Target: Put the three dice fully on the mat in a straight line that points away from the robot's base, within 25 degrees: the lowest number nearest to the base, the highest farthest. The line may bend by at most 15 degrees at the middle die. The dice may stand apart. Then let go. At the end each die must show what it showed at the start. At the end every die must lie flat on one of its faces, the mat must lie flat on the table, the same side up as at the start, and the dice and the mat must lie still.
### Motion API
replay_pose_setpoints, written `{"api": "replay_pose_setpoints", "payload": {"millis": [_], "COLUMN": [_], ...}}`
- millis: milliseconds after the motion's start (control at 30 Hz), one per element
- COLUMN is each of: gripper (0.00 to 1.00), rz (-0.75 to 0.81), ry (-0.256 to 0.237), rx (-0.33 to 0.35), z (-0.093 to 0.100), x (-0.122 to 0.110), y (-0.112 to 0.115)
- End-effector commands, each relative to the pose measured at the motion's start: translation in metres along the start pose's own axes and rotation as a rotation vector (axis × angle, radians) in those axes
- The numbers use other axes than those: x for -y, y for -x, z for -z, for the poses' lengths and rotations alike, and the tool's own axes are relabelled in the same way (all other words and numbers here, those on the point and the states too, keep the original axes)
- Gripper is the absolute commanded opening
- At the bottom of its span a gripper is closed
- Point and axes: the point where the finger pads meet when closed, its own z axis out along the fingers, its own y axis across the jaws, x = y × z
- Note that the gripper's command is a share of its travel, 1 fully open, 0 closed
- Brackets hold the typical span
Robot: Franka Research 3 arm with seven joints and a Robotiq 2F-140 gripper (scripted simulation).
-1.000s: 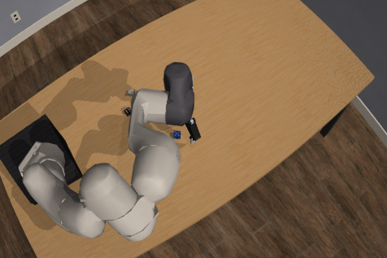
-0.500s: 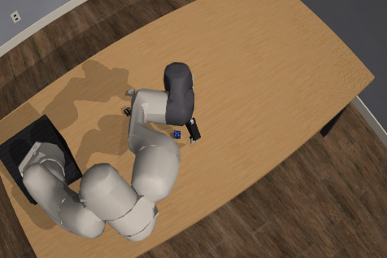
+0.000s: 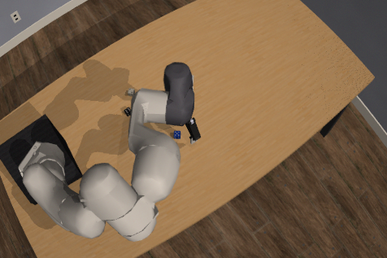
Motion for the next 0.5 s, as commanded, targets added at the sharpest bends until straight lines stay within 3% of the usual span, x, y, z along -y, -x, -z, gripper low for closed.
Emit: {"api": "replay_pose_setpoints", "payload": {"millis": [0,267,467], "gripper": [1.0,1.0,1.0], "rz": [-0.006,-0.006,-0.006], "ry": [0.0,0.0,0.0], "rx": [-0.001,-0.001,-0.001], "z": [-0.001,-0.001,-0.001], "x": [0.0,0.006,0.031], "y": [-0.001,0.002,0.016]}}
